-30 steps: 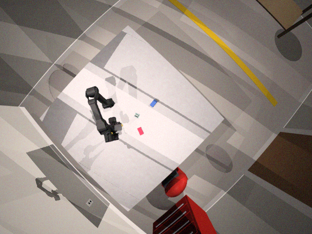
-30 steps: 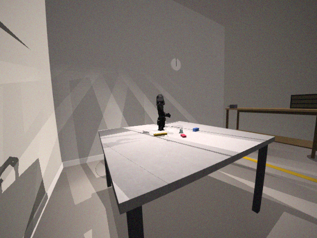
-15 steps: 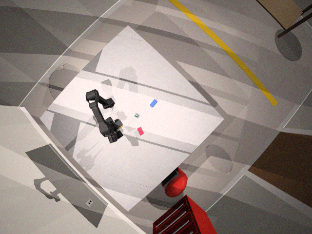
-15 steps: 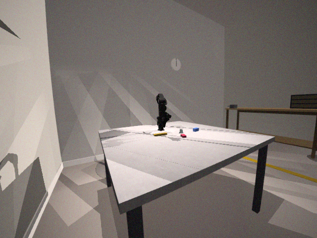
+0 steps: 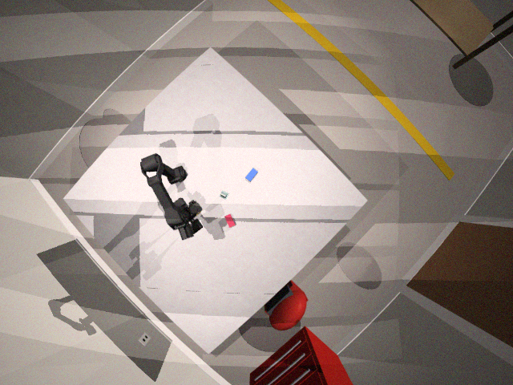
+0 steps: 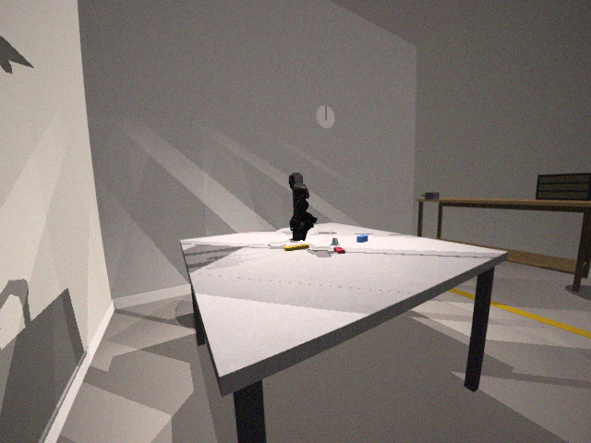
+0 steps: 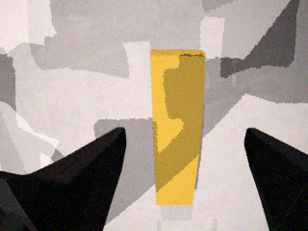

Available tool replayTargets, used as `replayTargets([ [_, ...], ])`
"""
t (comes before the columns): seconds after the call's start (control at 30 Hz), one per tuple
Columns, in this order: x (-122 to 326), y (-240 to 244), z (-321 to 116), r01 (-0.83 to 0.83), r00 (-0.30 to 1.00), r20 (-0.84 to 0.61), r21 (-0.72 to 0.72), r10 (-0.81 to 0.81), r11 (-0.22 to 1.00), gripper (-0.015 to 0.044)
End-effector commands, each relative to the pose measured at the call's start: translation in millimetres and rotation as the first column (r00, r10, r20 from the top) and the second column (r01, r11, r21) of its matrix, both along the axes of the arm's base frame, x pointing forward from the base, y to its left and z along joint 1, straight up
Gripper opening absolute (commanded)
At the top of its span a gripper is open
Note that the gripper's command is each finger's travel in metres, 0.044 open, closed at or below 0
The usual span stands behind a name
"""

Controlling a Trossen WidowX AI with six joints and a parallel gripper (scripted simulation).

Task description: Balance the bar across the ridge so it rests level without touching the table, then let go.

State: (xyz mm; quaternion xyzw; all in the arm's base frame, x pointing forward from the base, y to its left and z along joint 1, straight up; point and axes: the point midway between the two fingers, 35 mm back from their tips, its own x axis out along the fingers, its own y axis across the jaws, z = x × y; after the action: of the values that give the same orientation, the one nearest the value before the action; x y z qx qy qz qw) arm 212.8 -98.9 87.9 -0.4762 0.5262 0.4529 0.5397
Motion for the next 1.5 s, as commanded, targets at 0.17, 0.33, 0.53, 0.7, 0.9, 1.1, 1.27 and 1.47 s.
replayTargets([
  [0.17, -2, 1, -17, -0.007, 1.000, -0.016, 0.003, 0.007, 1.000, 0.0315],
  [0.33, -2, 0, -21, -0.007, 1.000, -0.016, 0.003, 0.007, 1.000, 0.0315],
  [0.53, -2, 0, -30, -0.007, 1.000, -0.016, 0.003, 0.007, 1.000, 0.0315],
  [0.7, -2, 0, -39, -0.007, 1.000, -0.016, 0.003, 0.007, 1.000, 0.0315],
  [0.9, -2, 0, -43, -0.007, 1.000, -0.016, 0.003, 0.007, 1.000, 0.0315],
  [1.1, -2, 0, -43, -0.007, 1.000, -0.016, 0.003, 0.007, 1.000, 0.0315],
  [1.27, -2, 0, -43, -0.007, 1.000, -0.016, 0.003, 0.007, 1.000, 0.0315],
  [1.47, -2, 0, -43, -0.007, 1.000, -0.016, 0.003, 0.007, 1.000, 0.0315],
])
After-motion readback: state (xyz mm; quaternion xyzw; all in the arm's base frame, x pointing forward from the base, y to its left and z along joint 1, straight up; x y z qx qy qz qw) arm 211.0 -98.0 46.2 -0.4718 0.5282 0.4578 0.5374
